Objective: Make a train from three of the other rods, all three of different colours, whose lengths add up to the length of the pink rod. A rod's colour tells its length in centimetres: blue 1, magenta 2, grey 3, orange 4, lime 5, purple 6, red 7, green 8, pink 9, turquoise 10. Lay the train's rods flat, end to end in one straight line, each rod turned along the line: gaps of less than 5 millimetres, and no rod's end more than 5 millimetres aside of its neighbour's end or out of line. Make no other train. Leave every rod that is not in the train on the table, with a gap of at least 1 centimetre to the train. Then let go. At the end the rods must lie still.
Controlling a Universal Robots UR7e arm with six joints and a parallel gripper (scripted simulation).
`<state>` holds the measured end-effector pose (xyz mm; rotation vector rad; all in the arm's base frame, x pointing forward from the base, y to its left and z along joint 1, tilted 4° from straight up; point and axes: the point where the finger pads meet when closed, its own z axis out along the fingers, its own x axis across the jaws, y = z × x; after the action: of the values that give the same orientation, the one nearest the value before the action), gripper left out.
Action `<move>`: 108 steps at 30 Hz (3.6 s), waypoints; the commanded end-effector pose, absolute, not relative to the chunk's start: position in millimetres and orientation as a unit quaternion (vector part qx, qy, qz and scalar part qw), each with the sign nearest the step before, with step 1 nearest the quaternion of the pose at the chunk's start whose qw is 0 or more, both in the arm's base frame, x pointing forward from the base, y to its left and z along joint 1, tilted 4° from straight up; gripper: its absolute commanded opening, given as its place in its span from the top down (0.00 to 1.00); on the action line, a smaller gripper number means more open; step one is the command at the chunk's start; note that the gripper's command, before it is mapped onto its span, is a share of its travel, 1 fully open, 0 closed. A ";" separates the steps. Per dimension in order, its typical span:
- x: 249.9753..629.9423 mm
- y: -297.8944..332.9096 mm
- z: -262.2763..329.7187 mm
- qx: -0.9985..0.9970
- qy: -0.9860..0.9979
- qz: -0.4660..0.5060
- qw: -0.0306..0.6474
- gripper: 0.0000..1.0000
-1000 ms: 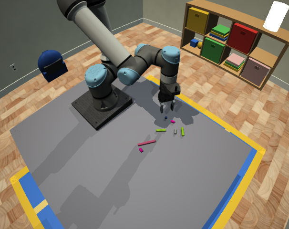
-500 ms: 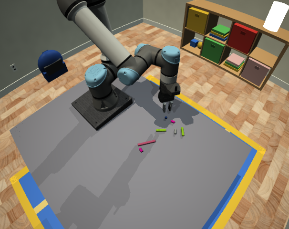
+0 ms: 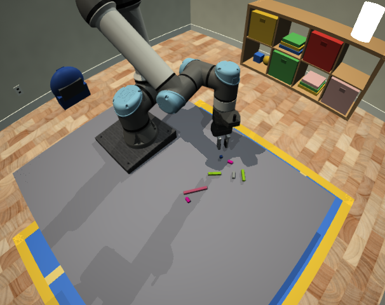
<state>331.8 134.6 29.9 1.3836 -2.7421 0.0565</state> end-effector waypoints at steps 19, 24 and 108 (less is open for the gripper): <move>332.1 134.6 26.1 0.450 -0.892 0.019 0.034 0.46; 331.9 134.4 20.9 0.450 -0.892 0.019 0.034 0.46; 330.6 132.9 -22.1 0.450 -0.892 0.019 0.034 0.46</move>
<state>330.2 132.8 -22.4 1.3829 -2.7423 0.0571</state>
